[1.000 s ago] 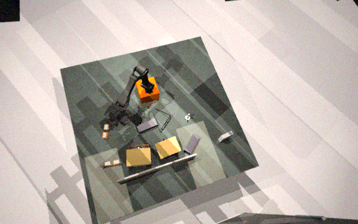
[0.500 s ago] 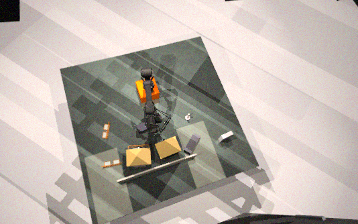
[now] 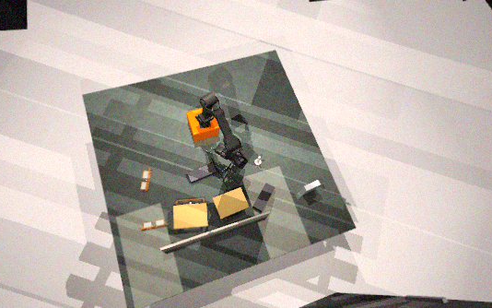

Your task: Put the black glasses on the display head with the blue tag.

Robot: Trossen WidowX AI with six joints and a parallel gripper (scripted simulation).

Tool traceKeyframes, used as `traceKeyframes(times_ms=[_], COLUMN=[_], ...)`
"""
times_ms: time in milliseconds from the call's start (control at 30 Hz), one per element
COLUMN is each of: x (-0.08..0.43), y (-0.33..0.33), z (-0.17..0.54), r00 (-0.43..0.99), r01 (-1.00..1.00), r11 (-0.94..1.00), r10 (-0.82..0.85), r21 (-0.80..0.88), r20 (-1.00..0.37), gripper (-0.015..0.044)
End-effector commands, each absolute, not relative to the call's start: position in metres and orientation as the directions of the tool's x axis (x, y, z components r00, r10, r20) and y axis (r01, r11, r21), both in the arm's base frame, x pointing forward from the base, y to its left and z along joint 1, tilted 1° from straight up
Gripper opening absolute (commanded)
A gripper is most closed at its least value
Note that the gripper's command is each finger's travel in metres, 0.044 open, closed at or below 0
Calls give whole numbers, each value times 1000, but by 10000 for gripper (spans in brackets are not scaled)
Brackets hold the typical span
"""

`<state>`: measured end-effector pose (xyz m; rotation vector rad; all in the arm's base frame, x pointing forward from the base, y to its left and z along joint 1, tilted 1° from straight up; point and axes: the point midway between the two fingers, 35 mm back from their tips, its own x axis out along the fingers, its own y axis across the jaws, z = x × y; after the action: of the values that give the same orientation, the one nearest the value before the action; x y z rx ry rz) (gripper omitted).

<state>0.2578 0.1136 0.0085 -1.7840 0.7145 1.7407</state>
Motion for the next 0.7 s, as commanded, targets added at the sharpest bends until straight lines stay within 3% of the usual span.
traceKeyframes(times_ms=[0,33,133,667], x=[255,255,255,256], y=[117,117,117,118], z=[8,8,8,1], r00=[17,17,17,17], r01=[-675,-675,-675,-675], r11=[-738,-738,-738,-738], r10=[-9,-9,-9,-9], r21=[-5,-5,-5,-5], r20=[-1000,-1000,-1000,-1000], gripper=[200,200,121,120])
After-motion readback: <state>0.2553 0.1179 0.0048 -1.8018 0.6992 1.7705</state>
